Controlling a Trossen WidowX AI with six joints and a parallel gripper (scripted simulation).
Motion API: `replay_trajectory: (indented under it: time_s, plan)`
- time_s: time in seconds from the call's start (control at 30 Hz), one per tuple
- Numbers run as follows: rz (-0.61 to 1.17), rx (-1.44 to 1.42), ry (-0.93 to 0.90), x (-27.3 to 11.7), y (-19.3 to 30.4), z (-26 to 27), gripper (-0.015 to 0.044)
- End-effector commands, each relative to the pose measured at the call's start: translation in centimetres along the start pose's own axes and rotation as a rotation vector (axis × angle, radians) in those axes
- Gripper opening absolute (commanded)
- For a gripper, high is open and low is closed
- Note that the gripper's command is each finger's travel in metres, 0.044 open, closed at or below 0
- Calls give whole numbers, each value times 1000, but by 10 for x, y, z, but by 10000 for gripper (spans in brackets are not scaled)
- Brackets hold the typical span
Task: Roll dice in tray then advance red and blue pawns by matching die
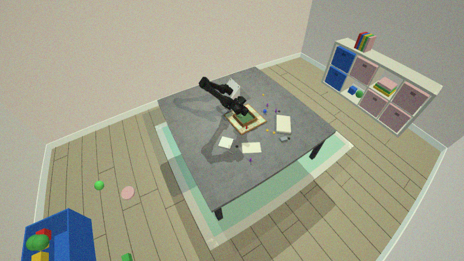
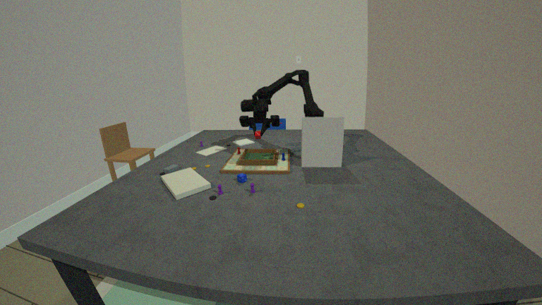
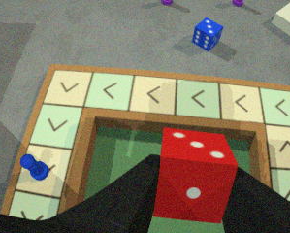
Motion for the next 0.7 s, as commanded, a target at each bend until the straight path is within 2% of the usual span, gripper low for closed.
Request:
replay_trajectory:
  time_s: [0.0,0.33,0.67]
  plan:
    - [-7,3,2,-1,-1,-1,0]
    - [0,0,0,0,0,0,0]
    - [-2,1,1,-6,-7,0,262]
Point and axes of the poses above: the point midway between the two fingers, 35 mm back from their tips, its own x axis out along the fingers, its own z axis across the jaws, y = z × x, the point moved 4 cm from there along -x, back along the fingers, and after that the axes turned 10 degrees about x, right-handed, at the moved point
